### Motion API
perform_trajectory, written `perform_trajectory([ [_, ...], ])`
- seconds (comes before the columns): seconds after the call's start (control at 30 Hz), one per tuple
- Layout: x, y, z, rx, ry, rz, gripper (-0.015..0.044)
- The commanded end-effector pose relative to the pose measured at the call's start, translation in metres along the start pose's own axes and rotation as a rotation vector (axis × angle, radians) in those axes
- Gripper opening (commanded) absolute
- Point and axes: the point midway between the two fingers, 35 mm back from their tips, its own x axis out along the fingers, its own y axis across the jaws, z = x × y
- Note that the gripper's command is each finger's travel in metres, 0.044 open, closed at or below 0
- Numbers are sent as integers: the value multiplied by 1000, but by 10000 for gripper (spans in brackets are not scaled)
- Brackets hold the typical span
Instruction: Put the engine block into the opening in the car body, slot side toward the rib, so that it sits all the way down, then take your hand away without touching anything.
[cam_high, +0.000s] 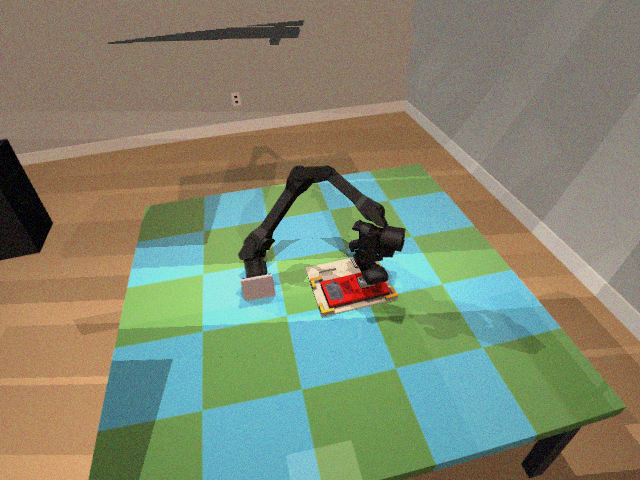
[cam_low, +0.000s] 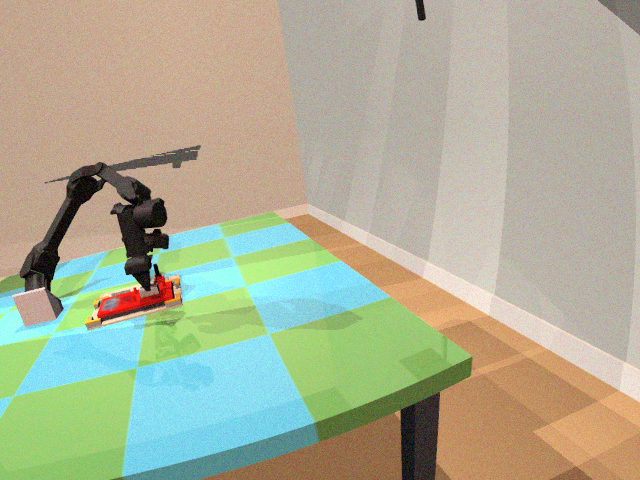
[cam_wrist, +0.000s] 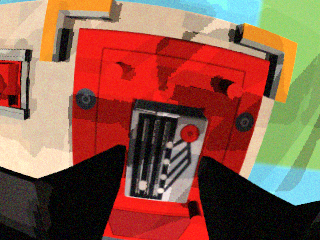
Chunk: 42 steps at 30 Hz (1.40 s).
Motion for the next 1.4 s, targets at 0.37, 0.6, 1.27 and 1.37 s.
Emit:
perform_trajectory([
  [0.37, 0, 0, 0, 0, 0, 0, 440],
  [0.6, 0, 0, 0, 0, 0, 0, 440],
  [1.27, -15, 0, -1, 5, -3, 1, 204],
  [1.37, -15, 0, -1, 5, -3, 1, 125],
])
